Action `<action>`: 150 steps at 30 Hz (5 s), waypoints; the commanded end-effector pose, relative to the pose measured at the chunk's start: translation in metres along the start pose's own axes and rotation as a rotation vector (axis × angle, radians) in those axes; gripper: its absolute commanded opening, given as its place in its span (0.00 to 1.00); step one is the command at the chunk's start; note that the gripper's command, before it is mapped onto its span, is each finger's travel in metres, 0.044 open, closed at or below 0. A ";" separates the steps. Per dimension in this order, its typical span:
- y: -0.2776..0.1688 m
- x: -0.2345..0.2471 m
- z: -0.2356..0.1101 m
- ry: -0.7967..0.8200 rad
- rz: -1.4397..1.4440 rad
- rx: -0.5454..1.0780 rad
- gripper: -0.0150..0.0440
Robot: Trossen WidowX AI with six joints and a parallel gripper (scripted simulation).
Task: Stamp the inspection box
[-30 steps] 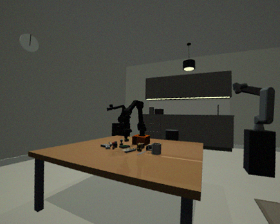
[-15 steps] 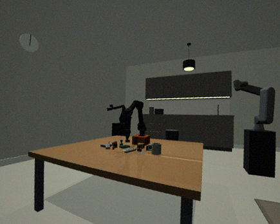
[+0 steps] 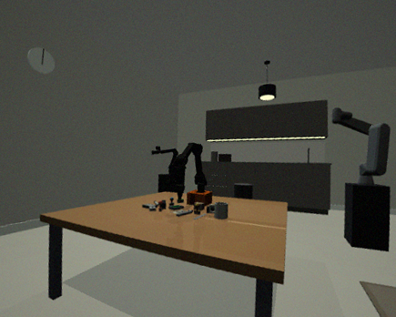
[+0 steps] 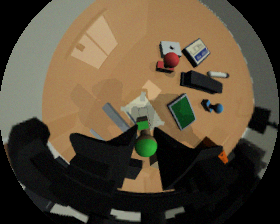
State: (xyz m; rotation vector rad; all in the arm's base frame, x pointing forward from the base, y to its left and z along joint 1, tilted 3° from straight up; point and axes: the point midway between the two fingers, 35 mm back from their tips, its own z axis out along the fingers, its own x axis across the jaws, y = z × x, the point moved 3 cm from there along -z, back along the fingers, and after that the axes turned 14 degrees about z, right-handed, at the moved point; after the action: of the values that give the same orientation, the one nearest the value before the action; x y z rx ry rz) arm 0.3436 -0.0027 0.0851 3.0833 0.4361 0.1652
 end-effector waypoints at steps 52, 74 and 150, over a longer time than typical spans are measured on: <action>-0.002 -0.001 0.039 -0.009 0.005 -0.007 0.25; -0.003 -0.003 0.054 -0.009 0.005 -0.009 0.25; -0.003 -0.003 0.065 -0.009 0.005 -0.010 0.25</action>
State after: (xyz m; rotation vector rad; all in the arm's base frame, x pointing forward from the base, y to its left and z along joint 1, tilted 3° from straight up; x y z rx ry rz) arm 0.3463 -0.0010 0.0226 3.0762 0.4343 0.1563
